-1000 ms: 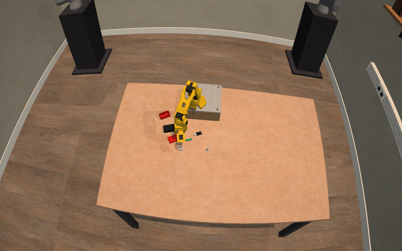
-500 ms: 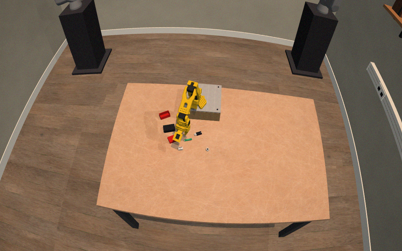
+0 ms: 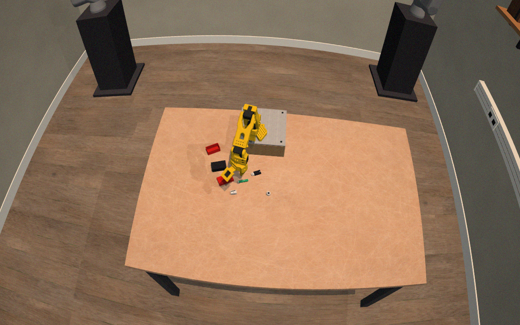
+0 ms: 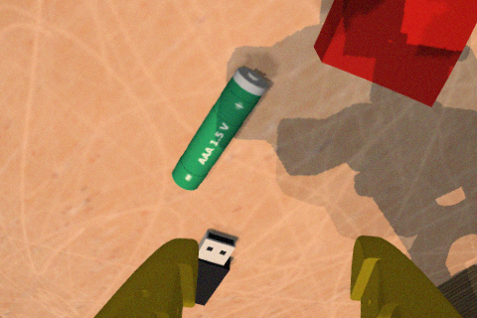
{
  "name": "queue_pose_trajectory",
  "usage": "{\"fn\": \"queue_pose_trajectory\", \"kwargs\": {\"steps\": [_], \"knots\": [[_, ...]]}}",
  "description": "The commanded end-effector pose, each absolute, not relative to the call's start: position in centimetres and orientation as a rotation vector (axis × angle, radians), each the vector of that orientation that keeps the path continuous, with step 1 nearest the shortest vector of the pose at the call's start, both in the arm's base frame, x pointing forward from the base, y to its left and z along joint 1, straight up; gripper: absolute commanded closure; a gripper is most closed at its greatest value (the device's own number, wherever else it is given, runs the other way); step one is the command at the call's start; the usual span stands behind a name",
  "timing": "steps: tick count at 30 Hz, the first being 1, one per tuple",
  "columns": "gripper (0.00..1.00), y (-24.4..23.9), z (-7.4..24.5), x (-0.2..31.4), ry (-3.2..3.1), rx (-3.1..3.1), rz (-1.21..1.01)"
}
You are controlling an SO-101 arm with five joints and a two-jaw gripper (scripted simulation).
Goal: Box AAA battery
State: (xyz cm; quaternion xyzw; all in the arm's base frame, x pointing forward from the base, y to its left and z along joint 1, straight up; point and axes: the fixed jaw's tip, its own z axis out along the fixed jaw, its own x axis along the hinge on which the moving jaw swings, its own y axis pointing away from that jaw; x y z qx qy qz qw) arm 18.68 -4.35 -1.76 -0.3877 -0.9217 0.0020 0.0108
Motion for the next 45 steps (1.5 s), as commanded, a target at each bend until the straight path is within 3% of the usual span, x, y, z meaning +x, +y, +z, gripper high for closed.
{"fn": "queue_pose_trajectory", "kwargs": {"steps": [1,45], "knots": [[0.83,-4.07,-1.53,18.88,-2.85,-1.319,0.0],[0.85,-3.34,-1.54,19.0,-2.503,-1.896,0.001]]}}
